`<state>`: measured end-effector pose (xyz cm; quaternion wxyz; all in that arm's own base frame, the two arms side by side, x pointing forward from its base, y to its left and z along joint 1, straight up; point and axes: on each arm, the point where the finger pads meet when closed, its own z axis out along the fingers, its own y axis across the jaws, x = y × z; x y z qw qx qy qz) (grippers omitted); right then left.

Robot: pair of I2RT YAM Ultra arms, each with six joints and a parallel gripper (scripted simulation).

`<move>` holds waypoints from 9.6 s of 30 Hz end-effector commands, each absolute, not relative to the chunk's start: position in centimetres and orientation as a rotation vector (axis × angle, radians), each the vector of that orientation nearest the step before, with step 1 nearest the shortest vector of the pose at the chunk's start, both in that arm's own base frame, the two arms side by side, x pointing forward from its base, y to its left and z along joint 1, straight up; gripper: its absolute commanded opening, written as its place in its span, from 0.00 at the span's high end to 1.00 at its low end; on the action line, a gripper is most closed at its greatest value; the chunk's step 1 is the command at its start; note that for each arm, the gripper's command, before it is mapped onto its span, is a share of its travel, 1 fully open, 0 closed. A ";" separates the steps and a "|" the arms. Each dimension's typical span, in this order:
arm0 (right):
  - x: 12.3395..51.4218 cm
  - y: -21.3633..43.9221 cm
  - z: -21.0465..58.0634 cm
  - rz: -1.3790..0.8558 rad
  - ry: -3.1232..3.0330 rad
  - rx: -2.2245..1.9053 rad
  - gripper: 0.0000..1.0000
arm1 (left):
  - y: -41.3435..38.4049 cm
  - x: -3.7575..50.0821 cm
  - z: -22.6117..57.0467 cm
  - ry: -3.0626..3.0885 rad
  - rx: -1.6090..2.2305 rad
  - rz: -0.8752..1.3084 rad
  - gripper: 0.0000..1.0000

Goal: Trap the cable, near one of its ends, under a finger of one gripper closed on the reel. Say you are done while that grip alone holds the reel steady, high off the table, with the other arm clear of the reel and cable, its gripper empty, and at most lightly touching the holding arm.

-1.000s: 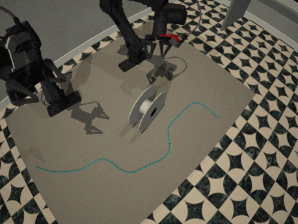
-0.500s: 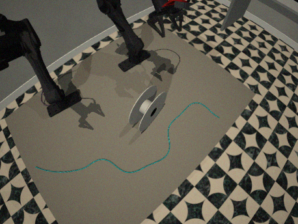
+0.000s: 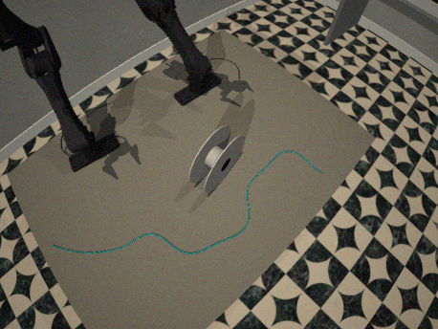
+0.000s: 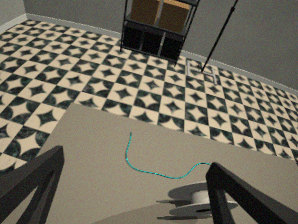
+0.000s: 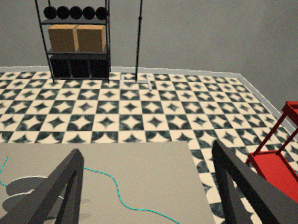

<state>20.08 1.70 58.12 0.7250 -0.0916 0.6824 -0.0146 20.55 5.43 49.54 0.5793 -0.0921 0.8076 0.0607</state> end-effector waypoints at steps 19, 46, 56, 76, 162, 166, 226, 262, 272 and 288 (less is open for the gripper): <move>16.2 -1.9 59.1 -0.088 1.581 0.100 0.00 | 5.7 13.8 60.1 1.507 -0.299 0.300 0.00; 15.8 -1.6 59.2 -0.078 1.571 0.088 0.00 | 8.4 12.3 60.1 1.479 -0.449 0.467 0.00; 15.9 -1.2 59.2 -0.060 1.572 0.070 0.00 | 10.8 10.2 60.1 1.437 -0.612 0.638 0.00; 15.9 -0.3 59.2 -0.016 1.573 0.026 0.00 | 14.6 2.8 60.1 1.259 -1.037 1.081 0.00; 37.7 0.3 42.2 0.006 1.588 0.003 0.00 | 37.8 -2.5 42.1 1.190 -1.275 1.248 0.00; 38.3 0.3 40.8 0.006 1.591 0.002 0.00 | 38.2 -2.6 41.0 1.187 -1.271 1.250 0.00; 37.4 -8.5 40.2 -0.172 1.573 0.178 0.70 | 38.4 -2.6 40.6 1.175 -1.257 1.258 0.00; 38.1 -15.3 35.7 -0.417 1.809 0.165 0.70 | 38.4 -2.6 40.6 1.175 -1.257 1.258 0.00; 39.8 -16.0 28.0 -0.520 2.158 -0.112 0.70 | 38.4 -2.6 40.6 1.175 -1.257 1.258 0.00; 38.5 -15.3 16.3 -0.435 2.612 -0.793 0.70 | 38.4 -2.6 40.6 1.175 -1.257 1.258 0.00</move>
